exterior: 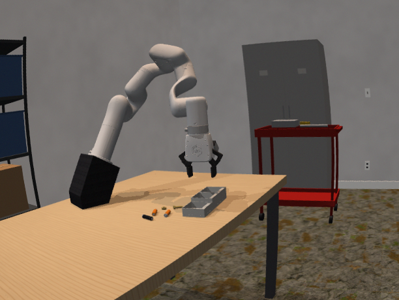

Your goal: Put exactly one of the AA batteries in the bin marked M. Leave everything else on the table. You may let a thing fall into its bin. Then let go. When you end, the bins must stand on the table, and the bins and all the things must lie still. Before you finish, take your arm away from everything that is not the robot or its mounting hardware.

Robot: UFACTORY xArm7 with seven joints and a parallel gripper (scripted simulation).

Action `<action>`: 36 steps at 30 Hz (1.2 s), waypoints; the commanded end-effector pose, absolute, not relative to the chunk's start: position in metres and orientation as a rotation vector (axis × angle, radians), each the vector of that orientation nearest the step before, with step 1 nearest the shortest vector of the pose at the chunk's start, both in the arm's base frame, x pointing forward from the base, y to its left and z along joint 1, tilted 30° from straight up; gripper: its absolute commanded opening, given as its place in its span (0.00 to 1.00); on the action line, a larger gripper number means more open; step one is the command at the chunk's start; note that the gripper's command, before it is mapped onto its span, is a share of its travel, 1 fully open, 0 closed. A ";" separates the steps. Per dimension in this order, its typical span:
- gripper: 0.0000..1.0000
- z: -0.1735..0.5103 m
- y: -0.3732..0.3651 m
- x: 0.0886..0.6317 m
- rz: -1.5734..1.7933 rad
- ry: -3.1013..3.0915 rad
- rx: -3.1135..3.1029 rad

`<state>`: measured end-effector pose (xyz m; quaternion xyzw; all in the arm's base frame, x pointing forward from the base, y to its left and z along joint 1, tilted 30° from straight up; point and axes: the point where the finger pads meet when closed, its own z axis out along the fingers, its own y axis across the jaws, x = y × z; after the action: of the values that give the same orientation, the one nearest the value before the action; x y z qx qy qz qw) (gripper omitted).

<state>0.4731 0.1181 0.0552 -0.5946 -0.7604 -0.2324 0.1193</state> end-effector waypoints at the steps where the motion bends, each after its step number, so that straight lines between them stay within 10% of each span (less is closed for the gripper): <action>1: 1.00 0.076 0.106 0.472 -0.682 -2.224 -1.742; 36: 1.00 0.137 0.071 0.465 -0.682 -2.224 -1.742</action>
<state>0.4639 0.0724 0.1357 -0.5947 -0.7605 -0.2317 0.1195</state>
